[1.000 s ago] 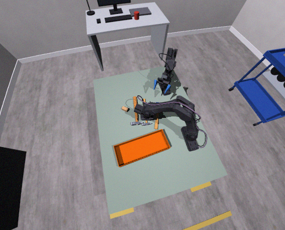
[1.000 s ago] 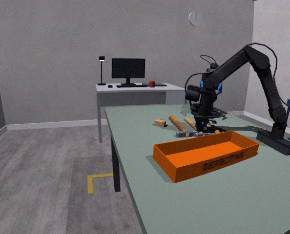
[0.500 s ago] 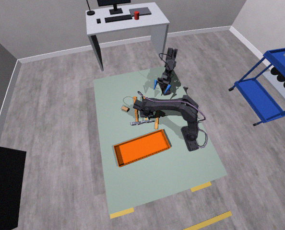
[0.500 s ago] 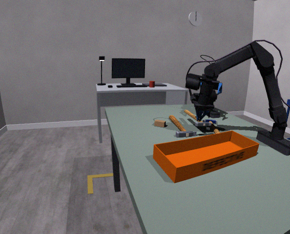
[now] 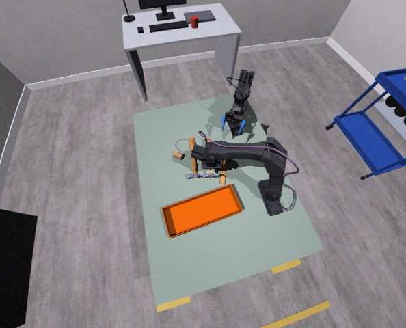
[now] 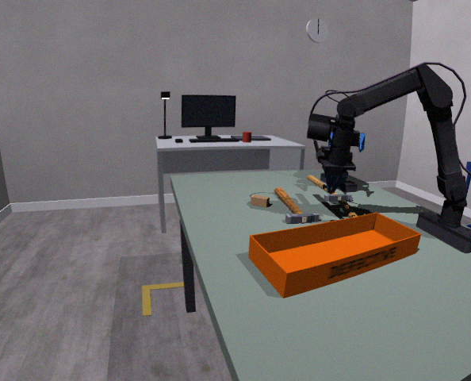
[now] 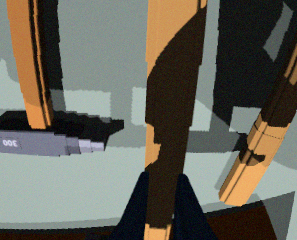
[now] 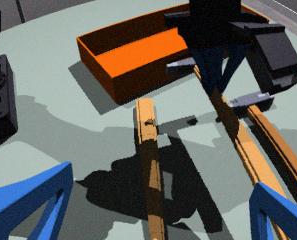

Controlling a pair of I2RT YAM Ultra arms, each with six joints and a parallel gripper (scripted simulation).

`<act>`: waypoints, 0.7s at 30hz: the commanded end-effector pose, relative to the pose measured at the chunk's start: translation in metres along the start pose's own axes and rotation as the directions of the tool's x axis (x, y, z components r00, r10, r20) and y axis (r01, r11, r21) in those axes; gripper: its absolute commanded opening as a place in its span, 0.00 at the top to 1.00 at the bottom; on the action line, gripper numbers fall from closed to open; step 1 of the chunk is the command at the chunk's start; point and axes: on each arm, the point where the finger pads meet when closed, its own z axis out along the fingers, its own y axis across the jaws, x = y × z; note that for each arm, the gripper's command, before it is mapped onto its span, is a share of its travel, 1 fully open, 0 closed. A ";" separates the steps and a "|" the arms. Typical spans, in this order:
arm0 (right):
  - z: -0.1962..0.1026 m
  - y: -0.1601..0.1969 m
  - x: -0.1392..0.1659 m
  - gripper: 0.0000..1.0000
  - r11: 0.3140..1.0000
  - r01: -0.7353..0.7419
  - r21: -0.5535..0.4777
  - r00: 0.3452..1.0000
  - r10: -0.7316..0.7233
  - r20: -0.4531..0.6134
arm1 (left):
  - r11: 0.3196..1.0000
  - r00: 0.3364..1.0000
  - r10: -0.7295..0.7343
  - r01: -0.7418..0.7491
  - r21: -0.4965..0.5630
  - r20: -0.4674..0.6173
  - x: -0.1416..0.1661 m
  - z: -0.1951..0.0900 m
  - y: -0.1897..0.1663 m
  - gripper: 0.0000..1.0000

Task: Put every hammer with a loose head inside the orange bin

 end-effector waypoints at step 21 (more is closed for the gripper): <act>0.009 -0.004 -0.021 0.00 0.990 0.070 -0.123 0.983 -0.048 0.179 | 1.000 1.000 0.001 -0.001 -0.001 0.014 0.175 -0.062 -0.064 0.93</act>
